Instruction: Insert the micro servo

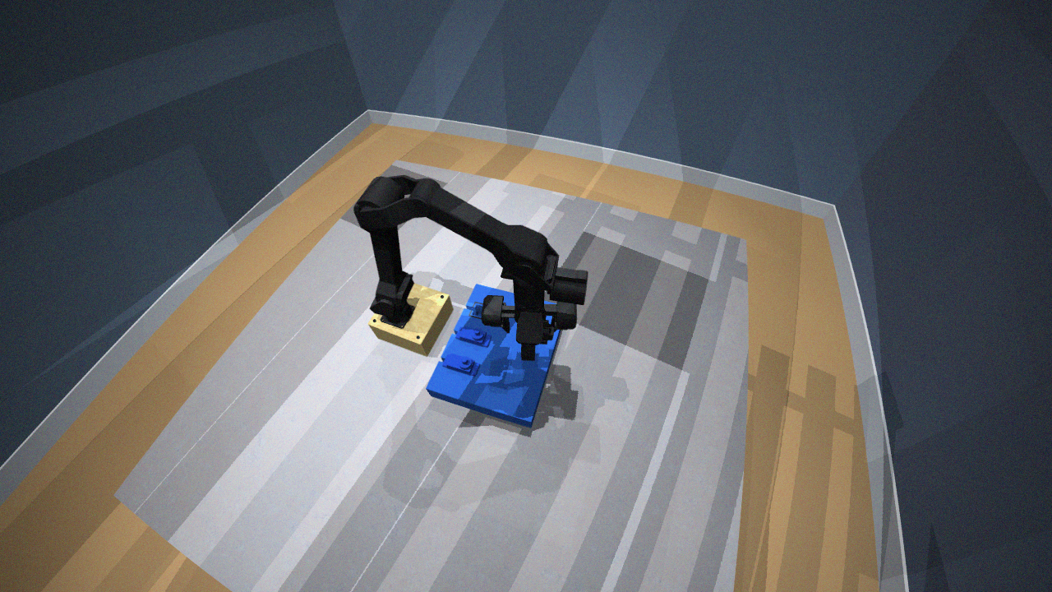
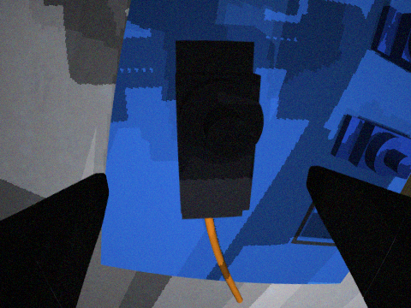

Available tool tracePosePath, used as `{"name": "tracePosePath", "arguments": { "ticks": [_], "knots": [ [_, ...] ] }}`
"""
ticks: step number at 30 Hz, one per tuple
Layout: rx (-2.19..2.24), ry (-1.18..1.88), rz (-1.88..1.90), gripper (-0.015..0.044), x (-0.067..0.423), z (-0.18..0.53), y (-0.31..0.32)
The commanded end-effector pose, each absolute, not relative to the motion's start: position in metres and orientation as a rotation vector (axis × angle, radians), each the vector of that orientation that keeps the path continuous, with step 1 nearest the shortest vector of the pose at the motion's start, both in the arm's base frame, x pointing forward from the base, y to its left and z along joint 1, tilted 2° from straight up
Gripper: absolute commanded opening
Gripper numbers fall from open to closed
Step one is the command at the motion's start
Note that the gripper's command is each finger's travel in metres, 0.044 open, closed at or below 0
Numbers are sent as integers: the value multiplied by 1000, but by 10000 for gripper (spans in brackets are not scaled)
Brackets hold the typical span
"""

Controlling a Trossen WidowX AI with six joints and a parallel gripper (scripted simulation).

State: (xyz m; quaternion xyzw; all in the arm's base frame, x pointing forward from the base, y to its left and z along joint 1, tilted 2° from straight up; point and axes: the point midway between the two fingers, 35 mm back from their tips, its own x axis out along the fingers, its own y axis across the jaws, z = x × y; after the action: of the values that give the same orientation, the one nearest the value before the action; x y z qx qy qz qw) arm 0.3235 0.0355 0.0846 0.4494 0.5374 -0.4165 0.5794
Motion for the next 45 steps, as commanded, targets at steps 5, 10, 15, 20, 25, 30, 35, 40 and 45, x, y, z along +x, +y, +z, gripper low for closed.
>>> {"name": "tracePosePath", "arguments": {
  "ticks": [5,10,15,20,25,30,35,40,45],
  "knots": [
    [1043,1259,-977,309,323,80,35],
    [1043,1259,-977,177,323,80,35],
    [1043,1259,-977,105,323,80,35],
    [1043,1259,-977,13,323,85,35],
    [1043,1259,-977,0,317,104,34],
    [1042,1259,-977,0,311,109,33],
    [1042,1259,-977,0,310,109,33],
    [1042,1260,-977,0,300,108,37],
    [1042,1261,-978,0,287,107,41]
  ]
}}
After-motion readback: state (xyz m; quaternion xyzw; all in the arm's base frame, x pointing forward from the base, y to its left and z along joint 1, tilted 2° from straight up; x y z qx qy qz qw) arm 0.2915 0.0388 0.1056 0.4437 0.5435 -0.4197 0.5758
